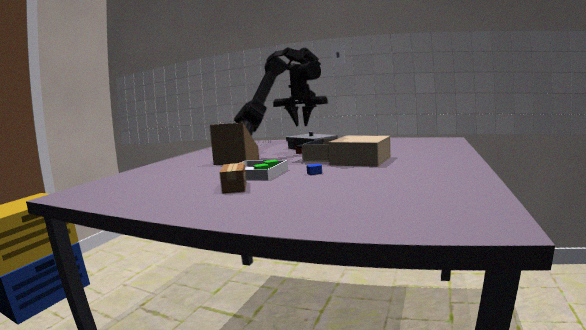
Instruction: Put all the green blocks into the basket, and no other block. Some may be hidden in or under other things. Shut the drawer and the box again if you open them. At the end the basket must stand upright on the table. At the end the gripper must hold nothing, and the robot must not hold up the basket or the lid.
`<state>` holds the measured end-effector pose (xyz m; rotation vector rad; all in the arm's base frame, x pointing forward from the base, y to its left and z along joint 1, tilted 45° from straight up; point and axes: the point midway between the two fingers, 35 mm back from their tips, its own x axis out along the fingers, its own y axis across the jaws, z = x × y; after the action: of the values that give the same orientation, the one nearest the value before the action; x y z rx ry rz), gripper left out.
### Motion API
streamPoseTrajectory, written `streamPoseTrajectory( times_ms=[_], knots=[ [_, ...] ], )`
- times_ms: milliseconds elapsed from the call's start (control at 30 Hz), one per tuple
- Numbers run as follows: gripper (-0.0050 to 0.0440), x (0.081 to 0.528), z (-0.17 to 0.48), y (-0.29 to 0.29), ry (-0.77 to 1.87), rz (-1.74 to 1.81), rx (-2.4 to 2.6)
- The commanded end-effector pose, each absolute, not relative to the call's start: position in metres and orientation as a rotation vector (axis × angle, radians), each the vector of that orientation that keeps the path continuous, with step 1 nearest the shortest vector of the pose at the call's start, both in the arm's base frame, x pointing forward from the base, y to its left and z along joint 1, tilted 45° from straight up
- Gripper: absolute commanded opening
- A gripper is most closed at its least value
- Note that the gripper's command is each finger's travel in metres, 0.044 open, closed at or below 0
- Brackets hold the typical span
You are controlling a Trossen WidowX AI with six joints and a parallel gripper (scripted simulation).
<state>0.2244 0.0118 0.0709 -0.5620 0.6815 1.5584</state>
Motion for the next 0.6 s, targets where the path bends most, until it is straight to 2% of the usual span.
streamPoseTrajectory(
  times_ms=[0,33,100,300,367,567],
  knots=[
    [0.0148,0.227,0.075,0.008,0.678,1.556,-0.572],
    [0.0226,0.237,0.073,0.006,0.727,1.527,-0.522],
    [0.0226,0.254,0.073,0.005,0.822,1.467,-0.422],
    [0.0226,0.267,0.072,0.003,1.087,1.263,-0.12],
    [0.0226,0.267,0.072,0.003,1.087,1.263,-0.12],
    [0.0226,0.294,0.068,-0.002,1.318,1.023,0.182]
  ],
)
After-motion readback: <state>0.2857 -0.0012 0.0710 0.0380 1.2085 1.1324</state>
